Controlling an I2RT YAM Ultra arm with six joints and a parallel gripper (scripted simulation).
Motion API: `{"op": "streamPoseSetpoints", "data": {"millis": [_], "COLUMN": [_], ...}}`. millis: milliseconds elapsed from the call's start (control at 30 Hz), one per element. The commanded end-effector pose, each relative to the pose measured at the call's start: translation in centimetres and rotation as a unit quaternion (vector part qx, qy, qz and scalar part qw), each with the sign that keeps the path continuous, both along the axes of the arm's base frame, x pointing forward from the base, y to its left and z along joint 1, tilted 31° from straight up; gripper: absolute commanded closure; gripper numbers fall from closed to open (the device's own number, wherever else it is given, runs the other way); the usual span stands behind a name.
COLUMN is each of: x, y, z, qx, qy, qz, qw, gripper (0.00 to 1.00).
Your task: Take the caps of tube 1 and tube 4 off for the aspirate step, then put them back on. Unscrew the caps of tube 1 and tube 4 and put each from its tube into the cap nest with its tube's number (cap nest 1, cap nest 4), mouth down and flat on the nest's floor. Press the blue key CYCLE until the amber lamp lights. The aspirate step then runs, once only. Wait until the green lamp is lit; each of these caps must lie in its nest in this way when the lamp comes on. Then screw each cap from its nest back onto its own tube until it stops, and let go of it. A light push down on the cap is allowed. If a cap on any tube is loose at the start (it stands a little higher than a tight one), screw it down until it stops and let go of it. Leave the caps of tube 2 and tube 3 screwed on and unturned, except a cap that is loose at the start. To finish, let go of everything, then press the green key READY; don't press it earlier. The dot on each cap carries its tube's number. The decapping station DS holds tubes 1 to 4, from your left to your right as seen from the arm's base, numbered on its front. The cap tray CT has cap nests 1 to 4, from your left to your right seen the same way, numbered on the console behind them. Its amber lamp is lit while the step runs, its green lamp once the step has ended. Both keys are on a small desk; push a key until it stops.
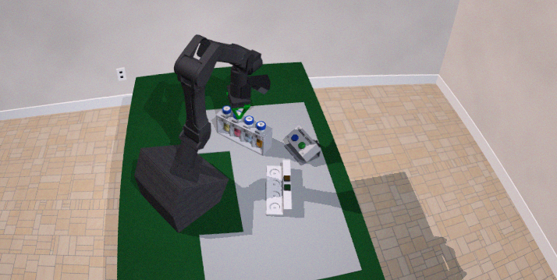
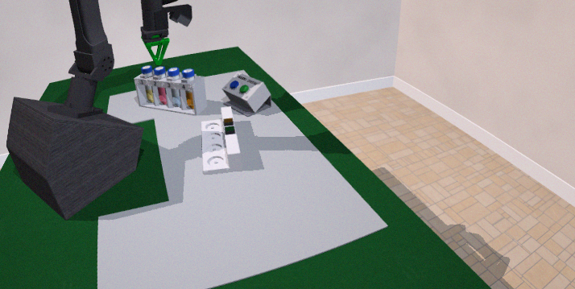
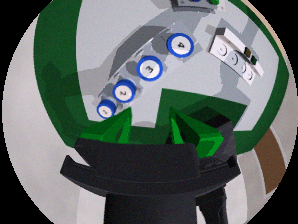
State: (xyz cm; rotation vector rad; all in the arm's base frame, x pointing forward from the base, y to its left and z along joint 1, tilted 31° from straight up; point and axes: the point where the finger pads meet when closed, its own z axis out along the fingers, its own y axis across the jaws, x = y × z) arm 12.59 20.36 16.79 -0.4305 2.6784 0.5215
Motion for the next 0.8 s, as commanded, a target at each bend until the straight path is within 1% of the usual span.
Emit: {"op": "streamPoseSetpoints", "data": {"millis": [0,33,67,133,200,267,300,333,367,500,767], "x": [-0.3,-0.3,-0.8,-0.8,-1.9,-1.9,-2.4,-2.5,-3.0,-5.2,-5.2], "y": [0.7,0.7,1.4,1.4,2.6,2.6,3.3,3.3,3.9,6.4,6.5], "z": [0.6,0.6,0.7,0.7,0.9,0.9,0.9,0.9,1.0,1.4,1.4], "qx": [0.044,0.044,0.056,0.056,0.08,0.083,0.096,0.096,0.108,0.108,0.108], "qy": [0.04,0.041,0.057,0.057,0.088,0.091,0.108,0.108,0.124,0.124,0.124], "qz": [-0.127,-0.127,-0.159,-0.159,-0.223,-0.232,-0.266,-0.266,-0.297,-0.297,-0.297], "qw": [0.99,0.99,0.984,0.984,0.968,0.965,0.953,0.953,0.941,0.94,0.94], "gripper": [0.51,0.51,0.51,0.51,0.51,0.51,0.51,0.51,0.51,0.51,0.51]}}
